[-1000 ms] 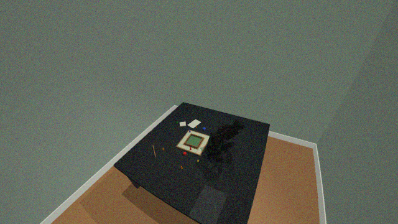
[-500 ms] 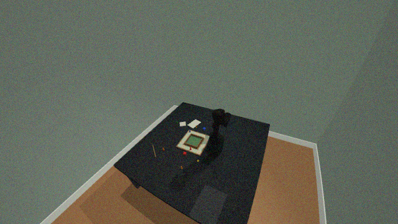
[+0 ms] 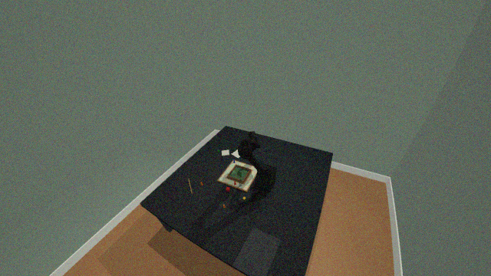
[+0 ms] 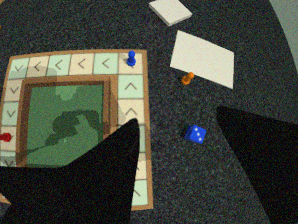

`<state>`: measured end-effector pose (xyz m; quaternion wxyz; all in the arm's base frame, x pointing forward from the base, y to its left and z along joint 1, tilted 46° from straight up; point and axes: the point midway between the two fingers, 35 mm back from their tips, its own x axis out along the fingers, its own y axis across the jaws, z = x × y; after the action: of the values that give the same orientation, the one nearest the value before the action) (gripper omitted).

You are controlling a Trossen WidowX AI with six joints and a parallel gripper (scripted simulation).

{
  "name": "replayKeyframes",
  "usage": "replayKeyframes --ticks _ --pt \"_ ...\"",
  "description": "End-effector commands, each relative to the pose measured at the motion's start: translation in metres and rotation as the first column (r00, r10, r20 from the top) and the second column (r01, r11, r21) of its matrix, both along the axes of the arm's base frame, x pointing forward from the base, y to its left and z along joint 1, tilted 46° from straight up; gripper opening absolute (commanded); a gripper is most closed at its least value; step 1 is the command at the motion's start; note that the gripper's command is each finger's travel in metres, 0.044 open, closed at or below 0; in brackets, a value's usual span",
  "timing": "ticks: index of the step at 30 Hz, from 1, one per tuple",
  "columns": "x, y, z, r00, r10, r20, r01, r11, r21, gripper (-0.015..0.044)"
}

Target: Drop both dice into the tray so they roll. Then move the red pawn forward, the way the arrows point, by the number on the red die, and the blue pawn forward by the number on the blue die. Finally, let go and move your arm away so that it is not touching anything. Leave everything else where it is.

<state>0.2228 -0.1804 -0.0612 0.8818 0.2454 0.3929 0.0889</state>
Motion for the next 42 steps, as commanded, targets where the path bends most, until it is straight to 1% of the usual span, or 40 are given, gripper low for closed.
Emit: replayKeyframes --ticks 1,5,10,15,18,20,27,37,42 --pt "0.04 0.036 0.032 0.992 0.113 -0.051 -0.111 0.993 0.047 0.0275" --pt "0.07 0.082 0.064 0.972 0.219 -0.09 -0.21 0.973 0.098 0.0275" --pt "0.089 0.145 0.103 0.931 0.338 -0.135 -0.318 0.936 0.154 0.0275" --pt "0.089 0.211 0.143 0.876 0.445 -0.185 -0.409 0.889 0.205 0.0275" --pt "0.079 0.25 0.166 0.839 0.494 -0.23 -0.446 0.865 0.231 0.0275" --pt "0.073 0.267 0.176 0.821 0.514 -0.25 -0.461 0.854 0.242 0.0275" --pt "0.072 0.273 0.181 0.817 0.518 -0.254 -0.464 0.852 0.244 0.0275" --pt "0.077 0.295 0.16 0.817 0.518 -0.252 -0.464 0.851 0.245 0.0275" --pt "0.077 0.296 0.159 0.817 0.518 -0.252 -0.464 0.851 0.245 0.0275"
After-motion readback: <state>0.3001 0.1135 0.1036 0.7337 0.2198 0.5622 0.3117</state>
